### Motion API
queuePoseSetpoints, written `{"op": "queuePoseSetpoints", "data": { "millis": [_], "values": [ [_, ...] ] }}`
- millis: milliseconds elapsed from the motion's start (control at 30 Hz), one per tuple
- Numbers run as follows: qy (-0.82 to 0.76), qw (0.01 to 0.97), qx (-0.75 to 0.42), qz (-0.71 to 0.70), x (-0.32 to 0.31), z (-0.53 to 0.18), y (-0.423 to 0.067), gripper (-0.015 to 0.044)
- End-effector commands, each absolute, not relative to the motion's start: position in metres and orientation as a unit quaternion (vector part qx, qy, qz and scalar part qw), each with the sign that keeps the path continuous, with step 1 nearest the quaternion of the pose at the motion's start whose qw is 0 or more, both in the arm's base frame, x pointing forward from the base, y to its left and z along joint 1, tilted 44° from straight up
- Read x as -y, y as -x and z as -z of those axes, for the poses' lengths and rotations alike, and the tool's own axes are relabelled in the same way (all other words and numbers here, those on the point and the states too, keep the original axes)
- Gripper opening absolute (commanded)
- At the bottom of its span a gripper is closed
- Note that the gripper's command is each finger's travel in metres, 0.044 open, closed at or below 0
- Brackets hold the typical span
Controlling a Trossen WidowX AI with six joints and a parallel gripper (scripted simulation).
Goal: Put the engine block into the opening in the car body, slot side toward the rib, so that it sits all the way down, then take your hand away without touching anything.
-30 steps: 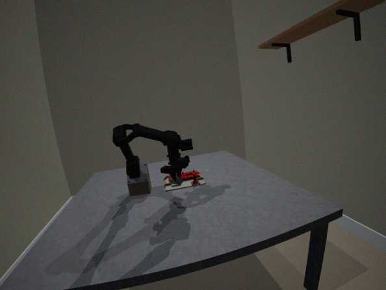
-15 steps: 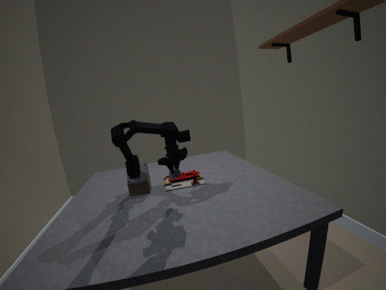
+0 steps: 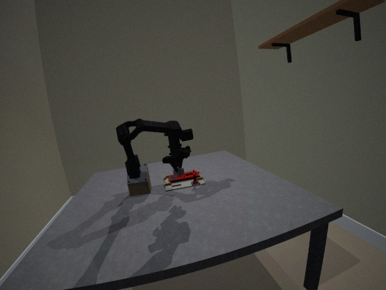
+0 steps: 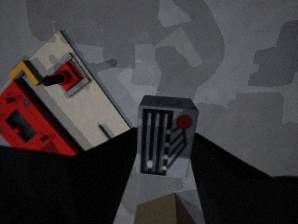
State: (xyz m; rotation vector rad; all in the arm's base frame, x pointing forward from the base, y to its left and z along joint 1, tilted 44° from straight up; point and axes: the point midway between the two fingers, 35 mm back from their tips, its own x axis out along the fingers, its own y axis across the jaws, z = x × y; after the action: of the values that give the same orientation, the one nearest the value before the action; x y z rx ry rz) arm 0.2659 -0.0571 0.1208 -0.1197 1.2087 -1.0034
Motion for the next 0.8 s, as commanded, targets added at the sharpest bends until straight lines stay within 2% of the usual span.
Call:
{"op": "queuePoseSetpoints", "data": {
  "millis": [0,767],
  "values": [
    [0.062,0.704,-0.553,0.442,0.052,-0.114,-0.273,0.0],
    [0.115,0.701,-0.586,0.389,0.02,-0.069,-0.308,0.0]
  ]
}}
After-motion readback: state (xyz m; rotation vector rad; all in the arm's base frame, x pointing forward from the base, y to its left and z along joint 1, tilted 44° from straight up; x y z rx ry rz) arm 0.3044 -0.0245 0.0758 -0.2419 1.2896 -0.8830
